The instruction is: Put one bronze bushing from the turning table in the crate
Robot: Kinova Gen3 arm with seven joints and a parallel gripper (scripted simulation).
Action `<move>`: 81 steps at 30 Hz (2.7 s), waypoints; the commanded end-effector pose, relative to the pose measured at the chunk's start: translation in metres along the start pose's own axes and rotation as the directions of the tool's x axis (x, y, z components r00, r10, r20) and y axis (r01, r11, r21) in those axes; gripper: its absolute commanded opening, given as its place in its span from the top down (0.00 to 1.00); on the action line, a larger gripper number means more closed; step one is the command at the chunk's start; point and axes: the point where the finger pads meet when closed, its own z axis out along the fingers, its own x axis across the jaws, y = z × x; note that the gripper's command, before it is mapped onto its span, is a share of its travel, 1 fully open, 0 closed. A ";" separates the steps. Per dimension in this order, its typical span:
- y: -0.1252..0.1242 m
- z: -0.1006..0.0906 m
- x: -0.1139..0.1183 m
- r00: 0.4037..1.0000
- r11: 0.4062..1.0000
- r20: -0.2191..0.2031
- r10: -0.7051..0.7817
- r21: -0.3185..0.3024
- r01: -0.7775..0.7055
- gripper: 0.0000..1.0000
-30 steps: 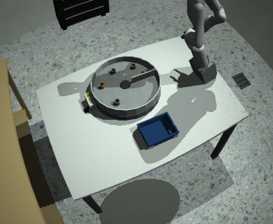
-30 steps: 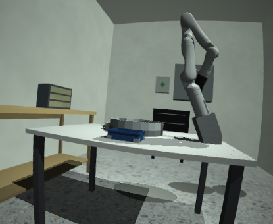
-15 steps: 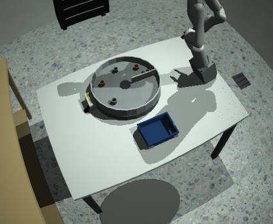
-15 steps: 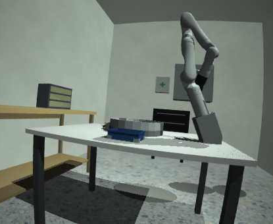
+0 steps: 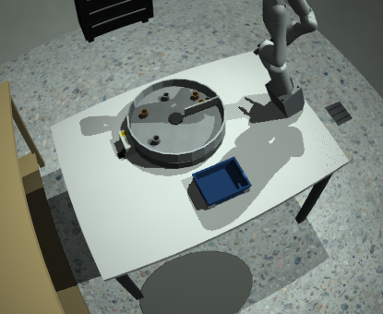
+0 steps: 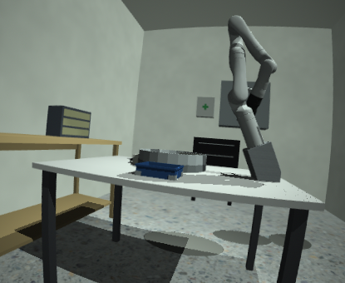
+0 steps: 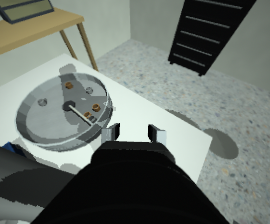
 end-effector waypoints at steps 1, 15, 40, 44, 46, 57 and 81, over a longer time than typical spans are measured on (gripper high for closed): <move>-0.012 -0.004 -0.053 1.000 1.000 -0.017 0.000 0.002 0.000 0.00; -0.012 -0.005 -0.054 1.000 1.000 -0.015 0.001 0.002 -0.001 0.00; -0.005 -0.003 -0.021 1.000 1.000 -0.006 0.000 0.001 0.000 0.00; -0.012 -0.006 -0.053 1.000 1.000 -0.015 0.001 0.002 -0.001 0.00; -0.012 -0.006 -0.053 1.000 1.000 -0.015 0.001 0.002 -0.001 0.00; -0.005 -0.003 -0.021 1.000 1.000 -0.006 0.000 0.001 0.000 0.00; -0.012 -0.001 -0.054 1.000 1.000 -0.016 0.000 0.002 0.000 0.00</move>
